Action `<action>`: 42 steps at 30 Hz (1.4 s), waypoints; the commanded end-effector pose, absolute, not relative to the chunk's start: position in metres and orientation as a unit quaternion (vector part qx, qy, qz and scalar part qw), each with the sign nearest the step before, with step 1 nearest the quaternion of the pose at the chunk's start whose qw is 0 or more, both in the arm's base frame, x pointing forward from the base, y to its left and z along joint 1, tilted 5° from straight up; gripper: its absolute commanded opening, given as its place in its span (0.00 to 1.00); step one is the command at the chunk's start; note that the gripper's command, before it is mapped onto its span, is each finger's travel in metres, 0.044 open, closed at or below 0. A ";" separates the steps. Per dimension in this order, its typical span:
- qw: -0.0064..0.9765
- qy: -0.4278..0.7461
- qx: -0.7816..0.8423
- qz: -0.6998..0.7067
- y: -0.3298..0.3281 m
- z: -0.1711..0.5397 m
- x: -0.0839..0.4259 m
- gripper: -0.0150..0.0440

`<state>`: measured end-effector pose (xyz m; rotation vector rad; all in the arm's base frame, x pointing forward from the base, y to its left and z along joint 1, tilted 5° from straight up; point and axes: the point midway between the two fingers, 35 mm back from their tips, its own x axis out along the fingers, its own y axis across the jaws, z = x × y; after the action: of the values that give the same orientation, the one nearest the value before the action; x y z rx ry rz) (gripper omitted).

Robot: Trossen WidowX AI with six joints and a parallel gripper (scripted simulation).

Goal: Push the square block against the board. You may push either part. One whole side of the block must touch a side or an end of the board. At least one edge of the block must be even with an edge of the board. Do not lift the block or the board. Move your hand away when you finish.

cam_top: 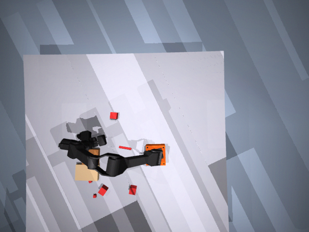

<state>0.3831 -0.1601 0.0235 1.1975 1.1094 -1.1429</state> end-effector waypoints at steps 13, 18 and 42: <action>0.545 0.467 0.505 -0.479 -0.164 0.080 0.377 0.25; 0.562 0.474 0.492 -0.466 -0.157 0.079 0.382 0.25; 0.701 0.617 0.260 -0.244 -0.023 0.075 0.389 0.25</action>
<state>0.3903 -0.0390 0.0751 0.6533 1.3571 -0.6120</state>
